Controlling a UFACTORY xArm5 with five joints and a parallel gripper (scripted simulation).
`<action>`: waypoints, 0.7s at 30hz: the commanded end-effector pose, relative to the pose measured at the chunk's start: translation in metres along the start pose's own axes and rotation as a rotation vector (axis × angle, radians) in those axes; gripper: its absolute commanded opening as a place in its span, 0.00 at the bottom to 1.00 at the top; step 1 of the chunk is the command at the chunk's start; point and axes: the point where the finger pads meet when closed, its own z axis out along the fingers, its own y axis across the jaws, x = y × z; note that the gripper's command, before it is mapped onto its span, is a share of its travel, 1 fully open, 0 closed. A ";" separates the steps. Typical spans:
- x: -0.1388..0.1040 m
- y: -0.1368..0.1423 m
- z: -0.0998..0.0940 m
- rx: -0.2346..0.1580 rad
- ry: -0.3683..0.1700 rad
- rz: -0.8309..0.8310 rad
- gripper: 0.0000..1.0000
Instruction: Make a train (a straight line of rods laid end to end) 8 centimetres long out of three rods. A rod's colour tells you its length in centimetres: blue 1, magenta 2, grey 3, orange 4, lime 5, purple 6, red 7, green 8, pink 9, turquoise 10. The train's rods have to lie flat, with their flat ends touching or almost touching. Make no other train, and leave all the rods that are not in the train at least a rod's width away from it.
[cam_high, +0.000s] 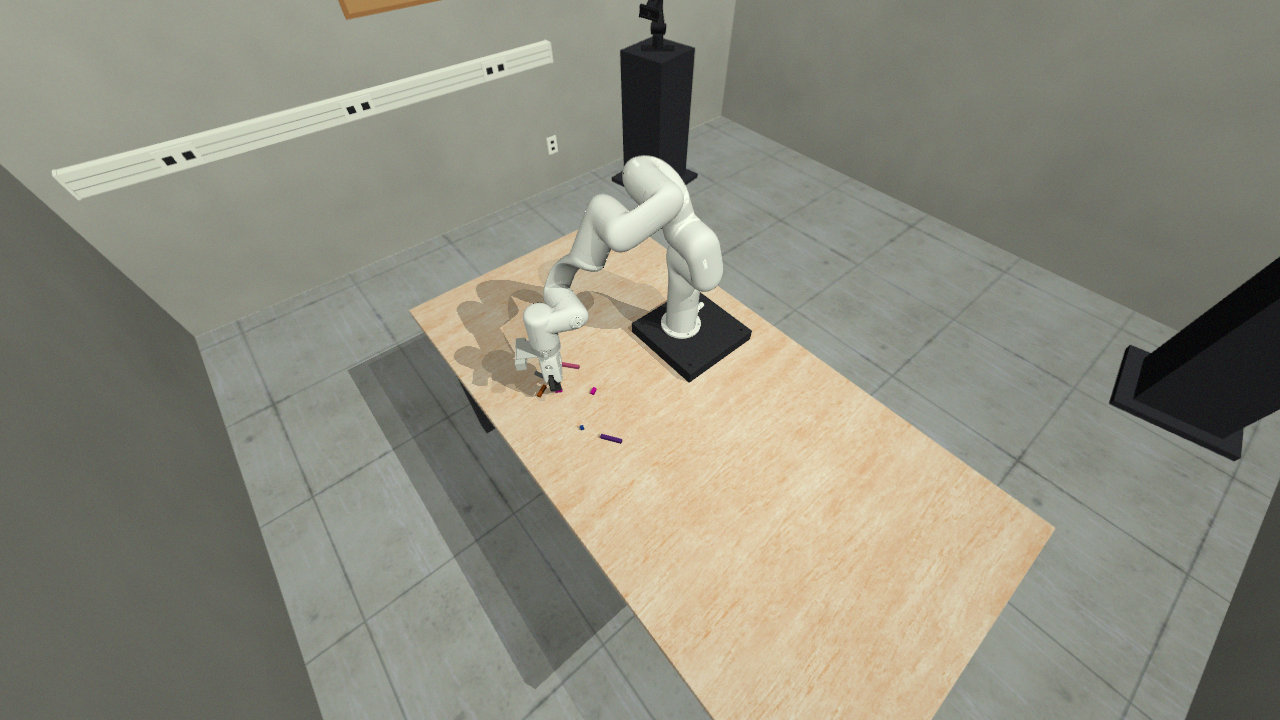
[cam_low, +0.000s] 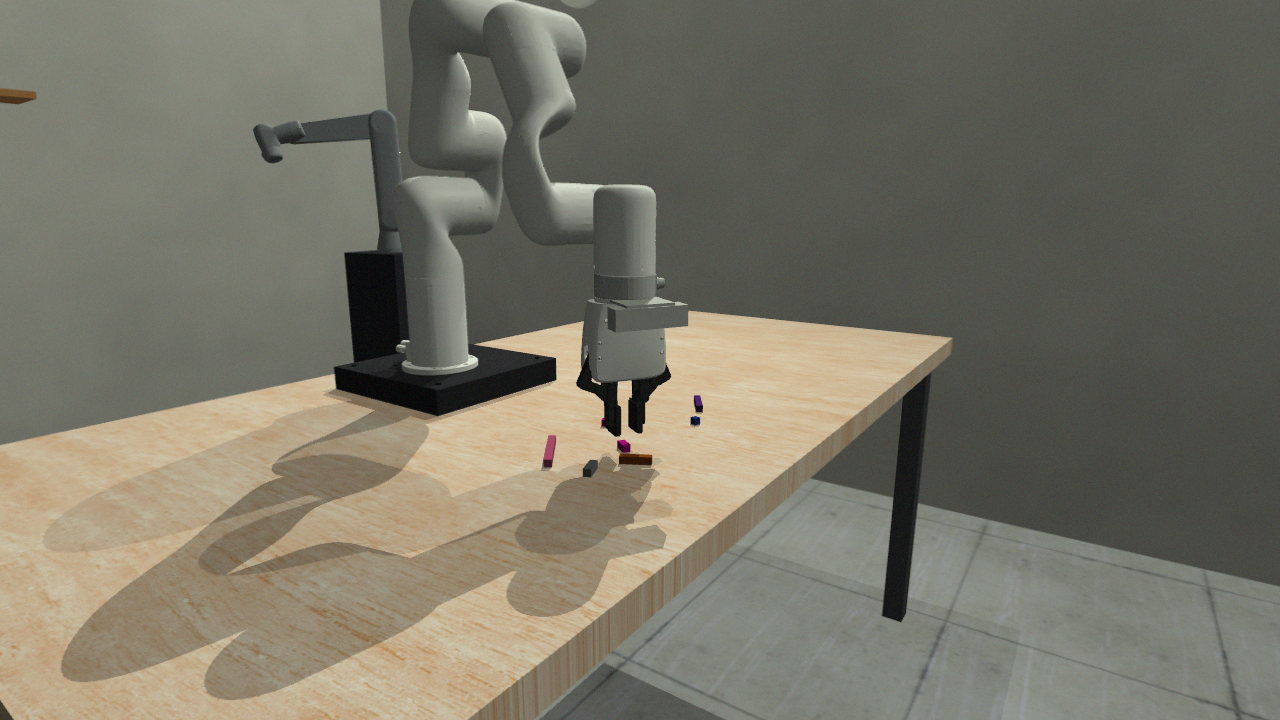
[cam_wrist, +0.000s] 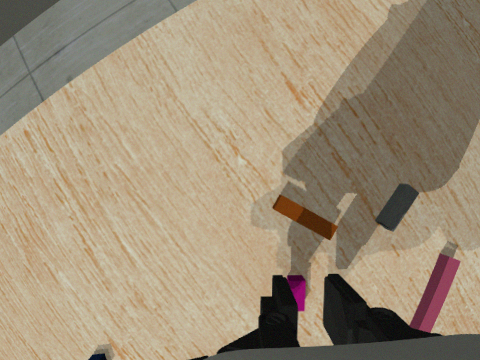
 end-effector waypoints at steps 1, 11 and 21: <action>0.002 -0.001 0.003 0.002 0.004 0.000 0.24; 0.002 -0.001 0.009 0.002 0.004 0.000 0.24; 0.002 -0.001 0.010 0.002 0.004 0.000 0.24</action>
